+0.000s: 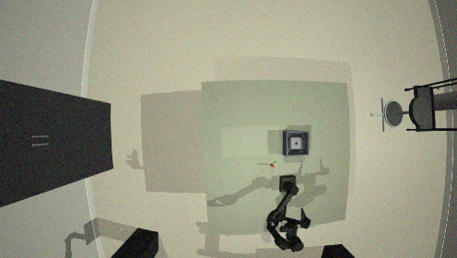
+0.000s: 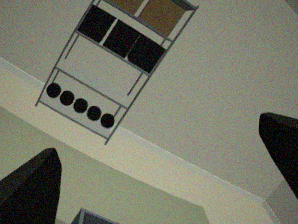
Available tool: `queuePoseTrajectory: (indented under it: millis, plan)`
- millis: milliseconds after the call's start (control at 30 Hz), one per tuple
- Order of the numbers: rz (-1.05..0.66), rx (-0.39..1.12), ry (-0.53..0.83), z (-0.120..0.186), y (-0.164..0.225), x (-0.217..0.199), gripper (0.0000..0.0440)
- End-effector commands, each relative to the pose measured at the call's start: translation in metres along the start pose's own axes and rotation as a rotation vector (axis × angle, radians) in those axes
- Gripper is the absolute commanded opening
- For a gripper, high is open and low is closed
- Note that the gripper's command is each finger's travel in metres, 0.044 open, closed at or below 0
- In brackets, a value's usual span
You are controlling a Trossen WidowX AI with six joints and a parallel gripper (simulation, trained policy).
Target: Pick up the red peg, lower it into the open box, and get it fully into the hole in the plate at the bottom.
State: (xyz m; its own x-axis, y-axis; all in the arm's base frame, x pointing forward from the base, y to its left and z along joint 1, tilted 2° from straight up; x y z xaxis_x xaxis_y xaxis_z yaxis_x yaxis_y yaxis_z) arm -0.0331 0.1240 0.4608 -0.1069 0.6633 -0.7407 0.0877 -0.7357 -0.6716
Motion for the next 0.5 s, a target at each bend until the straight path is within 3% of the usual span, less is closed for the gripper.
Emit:
queuePoseTrajectory:
  millis: [0,467]
  plan:
    - [-0.104,0.044,-0.027,-0.009,0.012,-0.007,0.044]
    - [-0.528,0.251,-0.137,-0.037,0.064,-0.021,0.044]
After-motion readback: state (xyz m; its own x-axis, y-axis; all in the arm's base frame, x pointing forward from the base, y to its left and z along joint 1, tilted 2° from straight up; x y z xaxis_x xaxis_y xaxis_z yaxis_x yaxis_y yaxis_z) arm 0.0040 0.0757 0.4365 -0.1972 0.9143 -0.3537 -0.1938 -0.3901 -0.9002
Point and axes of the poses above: the point midway between the two fingers, 35 mm back from their tips, its own z axis back along the fingers, its own x axis across the jaws, y = z × x, the point moved 5 cm from there along z, back along the fingers, and after that the axes turned 6 degrees about z, right-handed, at the moved point
